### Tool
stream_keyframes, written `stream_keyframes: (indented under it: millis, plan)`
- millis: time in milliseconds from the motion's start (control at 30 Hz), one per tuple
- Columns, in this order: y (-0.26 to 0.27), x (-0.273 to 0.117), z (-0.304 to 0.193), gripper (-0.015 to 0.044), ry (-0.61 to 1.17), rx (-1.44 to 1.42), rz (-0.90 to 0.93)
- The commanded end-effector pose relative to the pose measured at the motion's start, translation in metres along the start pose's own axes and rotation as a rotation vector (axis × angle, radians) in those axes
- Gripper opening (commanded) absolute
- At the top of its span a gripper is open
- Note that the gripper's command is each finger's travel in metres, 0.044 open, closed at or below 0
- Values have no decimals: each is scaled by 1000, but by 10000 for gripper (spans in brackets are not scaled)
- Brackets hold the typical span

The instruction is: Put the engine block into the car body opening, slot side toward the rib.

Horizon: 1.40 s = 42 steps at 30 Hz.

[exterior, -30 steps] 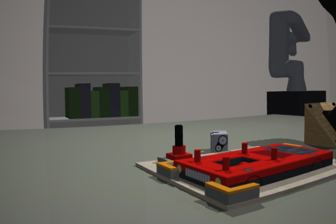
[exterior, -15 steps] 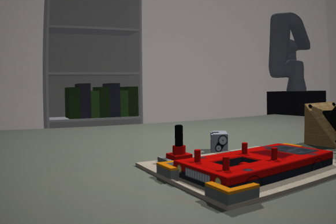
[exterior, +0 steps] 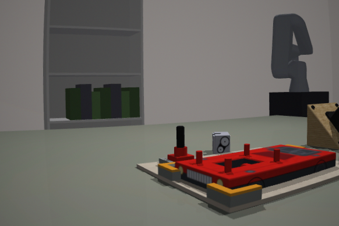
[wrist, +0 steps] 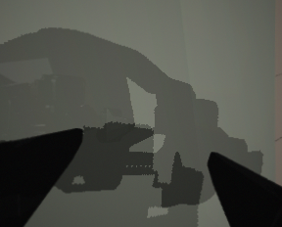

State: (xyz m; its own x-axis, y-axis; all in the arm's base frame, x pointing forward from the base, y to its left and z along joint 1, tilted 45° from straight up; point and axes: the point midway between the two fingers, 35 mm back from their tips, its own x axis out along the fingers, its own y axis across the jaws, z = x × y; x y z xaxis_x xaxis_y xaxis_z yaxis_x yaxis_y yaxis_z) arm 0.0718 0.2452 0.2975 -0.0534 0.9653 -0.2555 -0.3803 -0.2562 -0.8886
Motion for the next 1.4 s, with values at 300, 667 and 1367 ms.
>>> stream_keyframes:
  millis: [300, 667, 1367]
  plan:
    - [3, -1, -83, 440, 247, 370, 61]
    - [11, -11, -134, 440, 397, 628, 48]
    - [59, -66, -239, 440, 690, 1161, 42]
